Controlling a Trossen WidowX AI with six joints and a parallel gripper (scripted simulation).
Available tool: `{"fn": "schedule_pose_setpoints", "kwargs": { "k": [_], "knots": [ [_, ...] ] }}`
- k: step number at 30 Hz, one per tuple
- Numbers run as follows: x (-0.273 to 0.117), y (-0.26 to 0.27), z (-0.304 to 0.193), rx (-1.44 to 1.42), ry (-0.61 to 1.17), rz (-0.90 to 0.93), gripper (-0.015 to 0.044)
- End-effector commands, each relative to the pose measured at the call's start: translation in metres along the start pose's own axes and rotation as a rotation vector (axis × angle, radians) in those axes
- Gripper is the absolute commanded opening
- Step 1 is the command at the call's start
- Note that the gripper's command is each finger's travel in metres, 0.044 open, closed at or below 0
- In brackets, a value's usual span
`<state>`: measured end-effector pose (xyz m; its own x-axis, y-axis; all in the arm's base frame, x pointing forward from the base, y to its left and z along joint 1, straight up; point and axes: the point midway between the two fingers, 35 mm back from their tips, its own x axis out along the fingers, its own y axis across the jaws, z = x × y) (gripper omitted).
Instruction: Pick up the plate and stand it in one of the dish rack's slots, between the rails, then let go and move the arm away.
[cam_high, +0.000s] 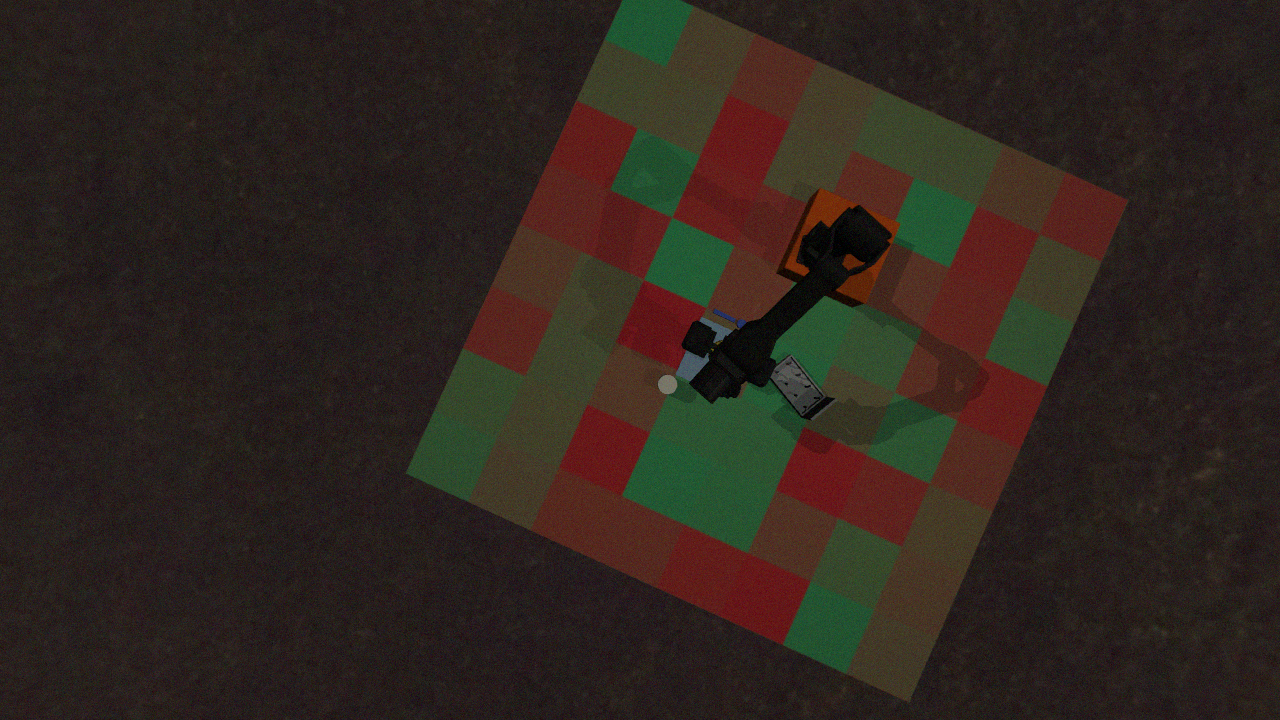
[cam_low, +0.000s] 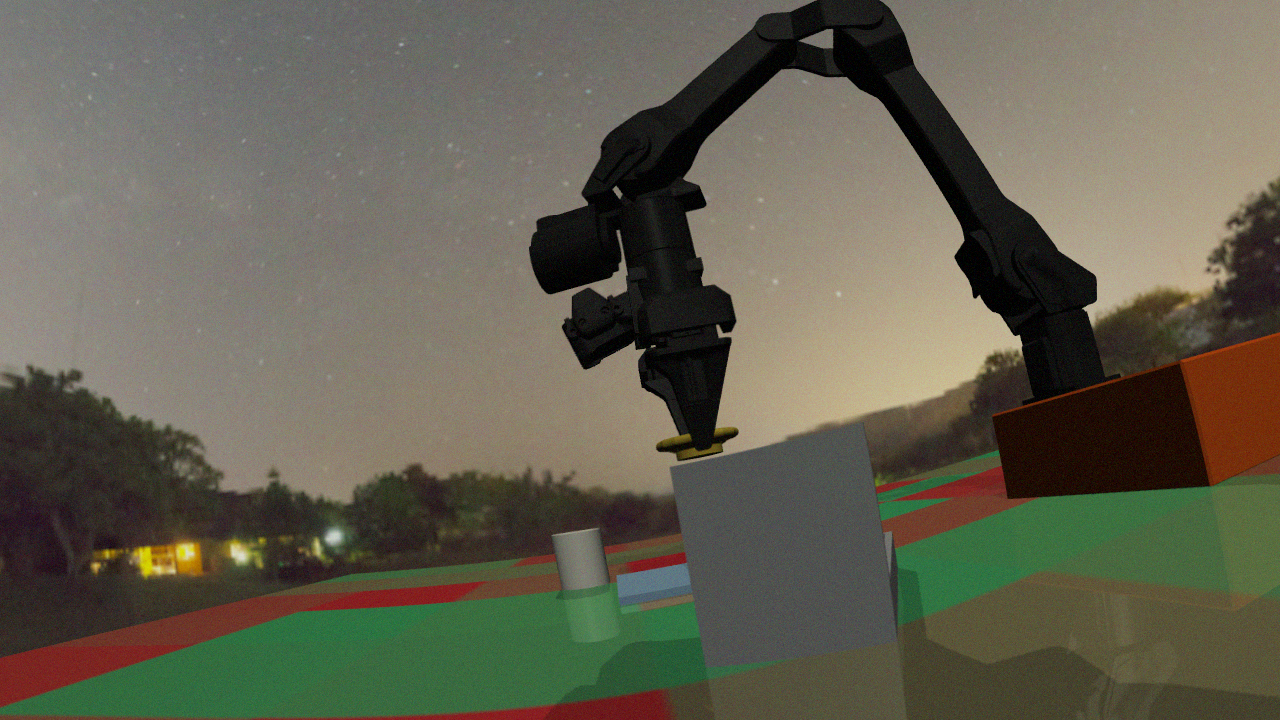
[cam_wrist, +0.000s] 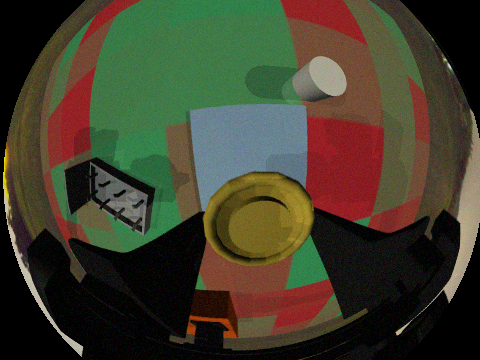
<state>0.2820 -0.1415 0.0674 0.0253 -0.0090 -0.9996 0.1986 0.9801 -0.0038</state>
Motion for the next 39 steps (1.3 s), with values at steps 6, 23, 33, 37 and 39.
{"fn": "schedule_pose_setpoints", "kwargs": {
  "k": [6, 23, 33, 37, 39],
  "knots": [
    [-0.046, 0.0, 0.002, -0.003, -0.001, -0.003, 0.0],
    [-0.086, 0.019, -0.005, 0.078, -0.008, -0.005, 0.0],
    [-0.083, 0.091, -0.055, 0.383, 0.002, 0.003, 0.0],
    [-0.081, 0.099, -0.063, 0.422, 0.006, 0.003, 0.0],
    [-0.081, 0.099, -0.063, 0.422, 0.006, 0.003, 0.0]
  ]
}}
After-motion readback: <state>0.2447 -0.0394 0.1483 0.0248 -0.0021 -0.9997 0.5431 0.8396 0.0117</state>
